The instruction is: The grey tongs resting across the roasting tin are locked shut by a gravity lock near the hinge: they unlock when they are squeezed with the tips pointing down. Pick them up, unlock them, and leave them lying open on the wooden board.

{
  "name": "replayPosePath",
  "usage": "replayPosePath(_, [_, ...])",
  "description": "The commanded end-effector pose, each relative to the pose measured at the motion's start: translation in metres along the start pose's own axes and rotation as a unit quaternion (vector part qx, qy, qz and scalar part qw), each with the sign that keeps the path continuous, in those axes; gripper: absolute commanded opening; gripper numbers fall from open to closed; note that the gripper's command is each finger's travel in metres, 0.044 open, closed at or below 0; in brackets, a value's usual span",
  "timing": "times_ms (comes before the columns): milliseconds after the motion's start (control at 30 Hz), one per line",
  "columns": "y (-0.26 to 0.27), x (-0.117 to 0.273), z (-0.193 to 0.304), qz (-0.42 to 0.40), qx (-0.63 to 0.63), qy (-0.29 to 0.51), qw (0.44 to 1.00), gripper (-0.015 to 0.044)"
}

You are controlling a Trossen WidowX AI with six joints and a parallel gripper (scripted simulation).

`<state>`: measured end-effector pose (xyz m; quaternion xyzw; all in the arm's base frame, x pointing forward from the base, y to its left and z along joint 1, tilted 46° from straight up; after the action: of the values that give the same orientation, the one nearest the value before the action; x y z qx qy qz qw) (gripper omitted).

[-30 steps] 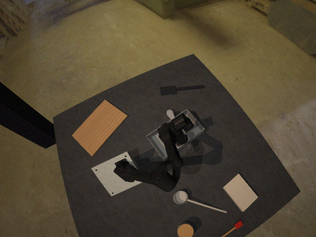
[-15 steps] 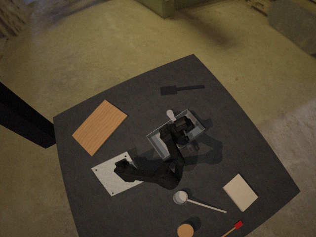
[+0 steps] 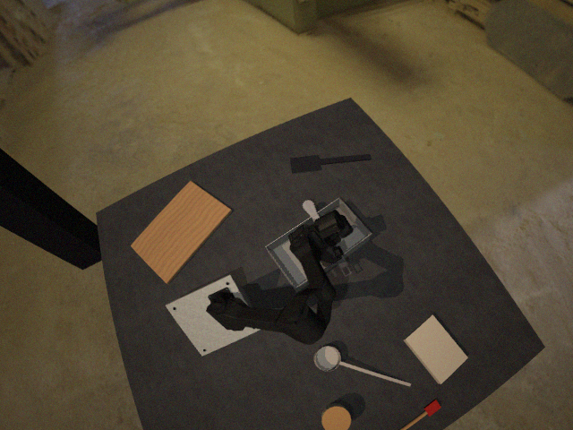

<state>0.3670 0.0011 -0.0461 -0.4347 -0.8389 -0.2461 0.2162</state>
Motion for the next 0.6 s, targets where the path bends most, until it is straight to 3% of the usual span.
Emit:
replayPosePath(0, [0.0,0.0,0.0,0.0,-0.001,0.0,1.0,-0.0043])
replayPosePath(133, [0.004,0.005,0.0,0.0,-0.001,0.001,1.0,-0.0148])
replayPosePath(367, [0.038,0.065,-0.008,-0.001,0.0,0.005,1.0,-0.015])
replayPosePath(567, [0.038,0.067,-0.008,-0.001,0.0,0.004,1.0,-0.015])
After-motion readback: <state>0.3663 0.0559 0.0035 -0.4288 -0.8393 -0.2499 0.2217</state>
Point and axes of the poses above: the point midway between the two fingers, 35 mm back from their tips, its own x axis back along the fingers, its own y axis across the jaws, z = x × y, the point moved 2 cm from there along x, back along the fingers, and after that the axes turned 12 degrees about x, right-handed, at the moved point
